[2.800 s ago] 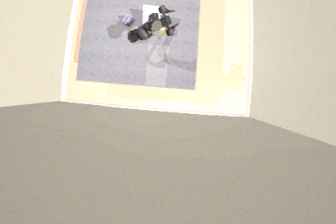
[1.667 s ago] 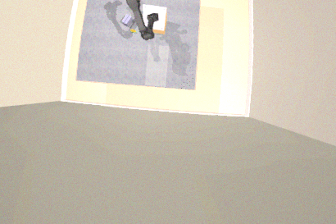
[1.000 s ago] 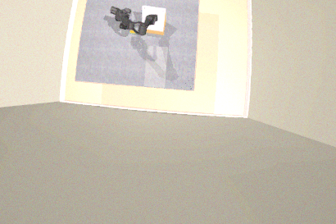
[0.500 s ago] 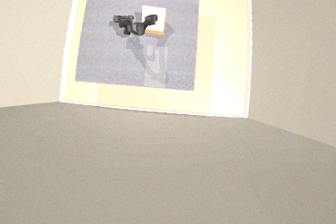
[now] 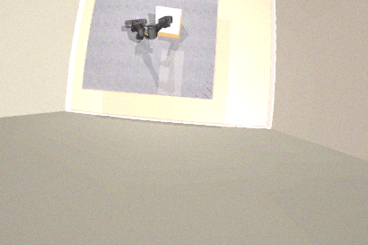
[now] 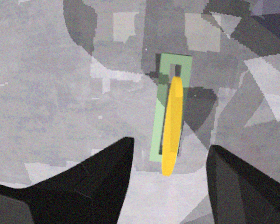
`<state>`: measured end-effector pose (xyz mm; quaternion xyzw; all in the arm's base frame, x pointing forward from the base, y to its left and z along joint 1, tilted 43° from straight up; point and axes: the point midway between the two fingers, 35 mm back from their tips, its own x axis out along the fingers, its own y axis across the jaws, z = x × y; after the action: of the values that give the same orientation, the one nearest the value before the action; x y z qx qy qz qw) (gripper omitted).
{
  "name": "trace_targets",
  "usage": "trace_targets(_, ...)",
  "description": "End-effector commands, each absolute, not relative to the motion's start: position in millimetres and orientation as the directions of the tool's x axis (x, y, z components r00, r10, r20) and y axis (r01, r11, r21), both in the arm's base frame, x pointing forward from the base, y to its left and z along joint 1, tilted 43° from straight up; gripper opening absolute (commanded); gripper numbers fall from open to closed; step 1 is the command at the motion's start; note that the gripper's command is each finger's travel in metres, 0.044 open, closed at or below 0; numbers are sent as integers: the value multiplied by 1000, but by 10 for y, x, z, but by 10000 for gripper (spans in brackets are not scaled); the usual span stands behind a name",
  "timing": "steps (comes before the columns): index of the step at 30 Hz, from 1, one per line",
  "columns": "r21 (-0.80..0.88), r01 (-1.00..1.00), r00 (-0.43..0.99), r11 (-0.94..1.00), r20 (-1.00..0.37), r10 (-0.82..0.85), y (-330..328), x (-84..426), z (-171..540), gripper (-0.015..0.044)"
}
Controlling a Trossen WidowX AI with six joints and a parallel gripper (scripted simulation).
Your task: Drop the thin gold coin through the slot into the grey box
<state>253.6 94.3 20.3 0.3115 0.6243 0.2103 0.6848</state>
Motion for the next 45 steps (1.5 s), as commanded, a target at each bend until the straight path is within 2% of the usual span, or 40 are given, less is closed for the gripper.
trace_targets(1,686,110,127,719,-727,674,980,2530,142,161)
trace_targets(31,689,110,127,716,-724,678,1292,2566,-182,161)
trace_targets(36,689,110,127,716,-724,678,1292,2566,-182,29)
trace_targets(40,689,110,127,716,-724,678,1292,2566,-182,3)
trace_targets(45,689,110,127,716,-724,678,1292,2566,-182,0)
